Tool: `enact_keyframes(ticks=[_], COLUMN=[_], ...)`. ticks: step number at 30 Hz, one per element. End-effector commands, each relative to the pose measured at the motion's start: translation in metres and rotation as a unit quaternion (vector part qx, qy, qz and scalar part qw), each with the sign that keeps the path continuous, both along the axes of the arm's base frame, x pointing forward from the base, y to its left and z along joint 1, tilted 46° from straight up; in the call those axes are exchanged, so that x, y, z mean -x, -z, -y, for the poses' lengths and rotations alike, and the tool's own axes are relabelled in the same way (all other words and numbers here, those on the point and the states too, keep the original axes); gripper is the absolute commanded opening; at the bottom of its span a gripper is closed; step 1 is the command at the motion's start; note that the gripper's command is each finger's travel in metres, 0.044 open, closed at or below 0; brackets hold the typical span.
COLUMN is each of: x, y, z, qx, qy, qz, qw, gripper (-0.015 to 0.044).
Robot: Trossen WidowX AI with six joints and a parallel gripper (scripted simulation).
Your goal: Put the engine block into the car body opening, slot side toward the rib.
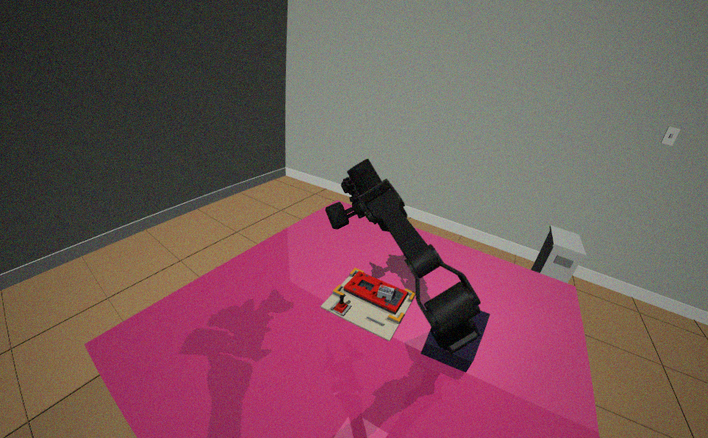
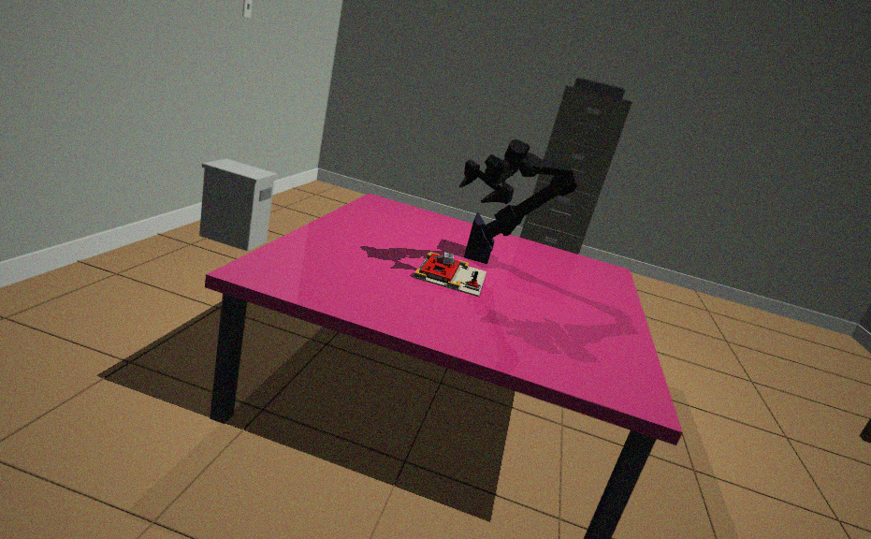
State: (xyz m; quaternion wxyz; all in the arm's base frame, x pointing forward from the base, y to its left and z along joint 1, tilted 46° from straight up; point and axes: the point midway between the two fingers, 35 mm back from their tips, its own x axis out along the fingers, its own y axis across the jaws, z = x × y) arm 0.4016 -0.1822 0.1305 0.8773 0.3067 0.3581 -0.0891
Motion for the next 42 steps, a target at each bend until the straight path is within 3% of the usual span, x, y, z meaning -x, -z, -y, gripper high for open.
enact_keyframes(ticks=[1, 20, 34, 42], x=[0.007, 0.076, 0.135, 0.139], y=[0.024, 0.132, 0.161, 0.187], z=[-0.004, -0.047, -0.091, -0.113], qx=[0.005, -0.041, -0.141, -0.147], qy=[-0.042, -0.307, -0.487, -0.495], qz=[-0.038, -0.19, -0.193, -0.191], qw=[0.998, 0.932, 0.84, 0.835], gripper=[0.044, 0.044, 0.044, 0.044])
